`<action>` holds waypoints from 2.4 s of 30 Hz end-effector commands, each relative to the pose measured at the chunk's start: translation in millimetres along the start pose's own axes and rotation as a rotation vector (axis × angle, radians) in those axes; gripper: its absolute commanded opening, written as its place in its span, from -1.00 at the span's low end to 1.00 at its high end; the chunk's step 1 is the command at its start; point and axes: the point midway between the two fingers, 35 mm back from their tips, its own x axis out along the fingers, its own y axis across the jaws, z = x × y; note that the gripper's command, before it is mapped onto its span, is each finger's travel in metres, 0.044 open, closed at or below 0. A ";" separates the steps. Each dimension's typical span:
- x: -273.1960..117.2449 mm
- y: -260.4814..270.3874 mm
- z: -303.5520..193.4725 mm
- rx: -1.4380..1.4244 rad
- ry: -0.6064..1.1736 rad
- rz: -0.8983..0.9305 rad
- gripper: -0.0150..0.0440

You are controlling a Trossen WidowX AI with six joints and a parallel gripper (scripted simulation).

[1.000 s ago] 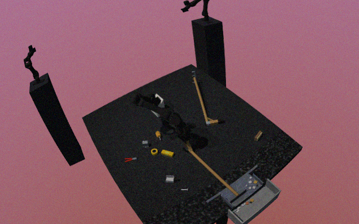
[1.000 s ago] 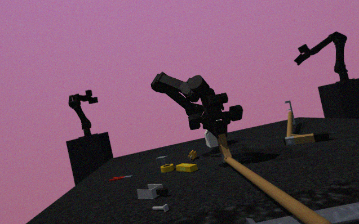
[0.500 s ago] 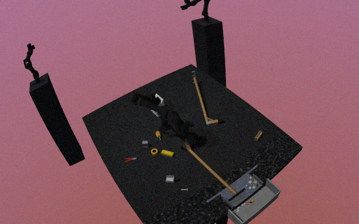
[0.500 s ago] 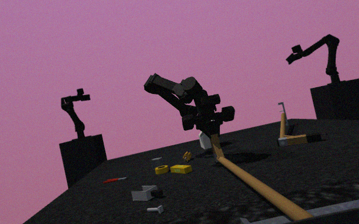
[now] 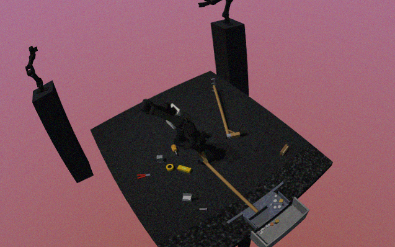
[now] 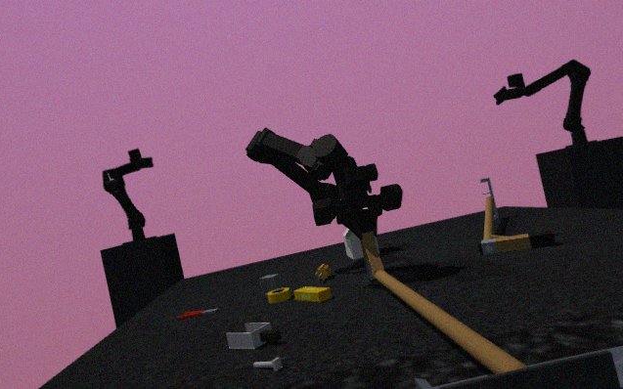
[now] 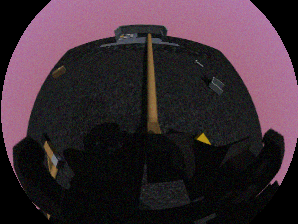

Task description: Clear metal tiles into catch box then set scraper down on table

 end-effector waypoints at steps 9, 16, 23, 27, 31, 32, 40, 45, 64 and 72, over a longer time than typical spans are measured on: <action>-13.1 -1.6 -9.9 0.008 -0.009 -0.003 -0.49; -18.9 -1.6 -17.2 0.007 -0.010 -0.002 -0.49; -24.6 -1.4 -24.7 0.007 -0.010 -0.002 -0.49; -27.8 -1.3 -29.0 0.007 -0.010 -0.002 -0.49; -31.0 -1.2 -33.4 0.006 -0.010 -0.002 -0.49; -31.8 -1.1 -34.5 0.006 -0.010 -0.002 -0.49; -38.0 -0.8 -43.5 0.006 -0.011 -0.001 -0.49; -41.9 -0.6 -49.3 0.006 -0.011 -0.001 -0.49; -55.8 0.7 -71.8 0.004 -0.012 0.000 -0.49; -61.4 1.3 -81.6 0.004 -0.013 0.000 -0.49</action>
